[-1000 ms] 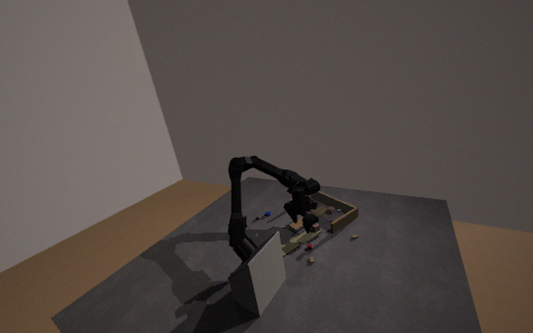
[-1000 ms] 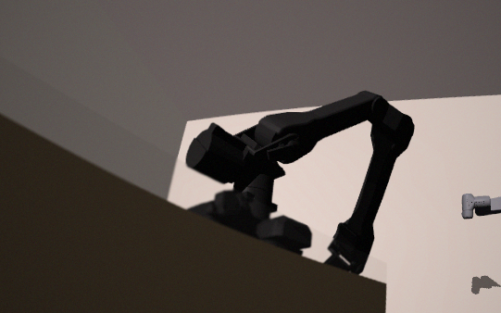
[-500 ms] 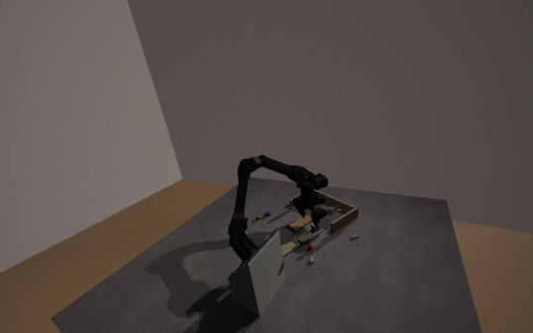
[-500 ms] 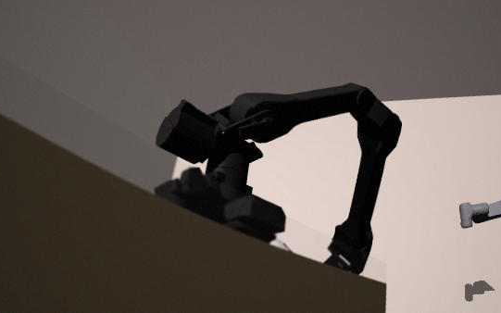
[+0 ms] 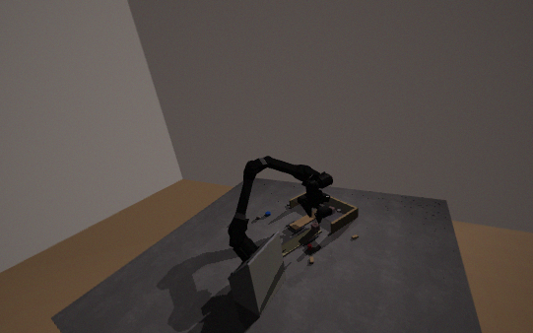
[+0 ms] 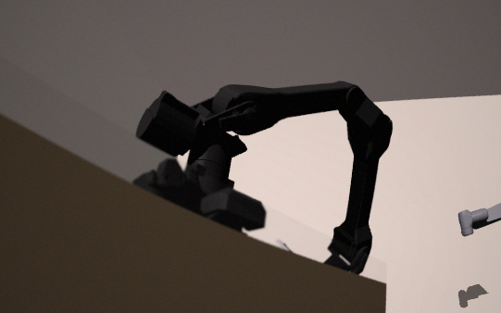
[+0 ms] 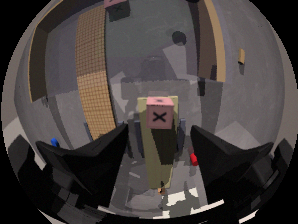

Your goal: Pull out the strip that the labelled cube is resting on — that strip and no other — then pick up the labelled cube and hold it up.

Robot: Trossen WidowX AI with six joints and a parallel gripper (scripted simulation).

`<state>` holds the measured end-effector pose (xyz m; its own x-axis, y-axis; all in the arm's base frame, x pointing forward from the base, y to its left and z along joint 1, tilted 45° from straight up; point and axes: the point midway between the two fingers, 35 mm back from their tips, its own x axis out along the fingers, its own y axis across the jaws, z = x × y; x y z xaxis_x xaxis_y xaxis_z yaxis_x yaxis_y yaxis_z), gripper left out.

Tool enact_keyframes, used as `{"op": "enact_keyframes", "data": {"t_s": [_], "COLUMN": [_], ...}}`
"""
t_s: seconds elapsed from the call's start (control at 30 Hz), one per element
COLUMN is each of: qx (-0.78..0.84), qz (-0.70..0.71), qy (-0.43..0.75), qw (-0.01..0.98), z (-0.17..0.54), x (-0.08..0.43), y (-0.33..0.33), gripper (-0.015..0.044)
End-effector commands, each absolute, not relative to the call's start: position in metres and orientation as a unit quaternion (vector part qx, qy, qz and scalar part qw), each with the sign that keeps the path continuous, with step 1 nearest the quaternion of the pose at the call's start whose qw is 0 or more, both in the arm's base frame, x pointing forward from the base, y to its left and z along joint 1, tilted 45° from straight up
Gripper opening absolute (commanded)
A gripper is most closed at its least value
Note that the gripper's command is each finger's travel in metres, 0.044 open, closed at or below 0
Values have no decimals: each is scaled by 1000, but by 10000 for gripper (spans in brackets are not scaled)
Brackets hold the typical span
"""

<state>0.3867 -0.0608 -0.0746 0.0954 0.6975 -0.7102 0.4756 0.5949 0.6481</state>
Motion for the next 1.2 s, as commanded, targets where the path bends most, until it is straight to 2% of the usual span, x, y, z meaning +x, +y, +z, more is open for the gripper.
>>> {"op": "enact_keyframes", "data": {"t_s": [0.0, 1.03, 1.17], "qx": [442, 442, 439], "qz": [92, 93, 94], "qy": [668, 668, 667], "qw": [592, 591, 595], "z": [-81, -110, -109], "x": [388, 391, 392], "y": [-55, -26, -27], "gripper": [250, 250, 145]}}
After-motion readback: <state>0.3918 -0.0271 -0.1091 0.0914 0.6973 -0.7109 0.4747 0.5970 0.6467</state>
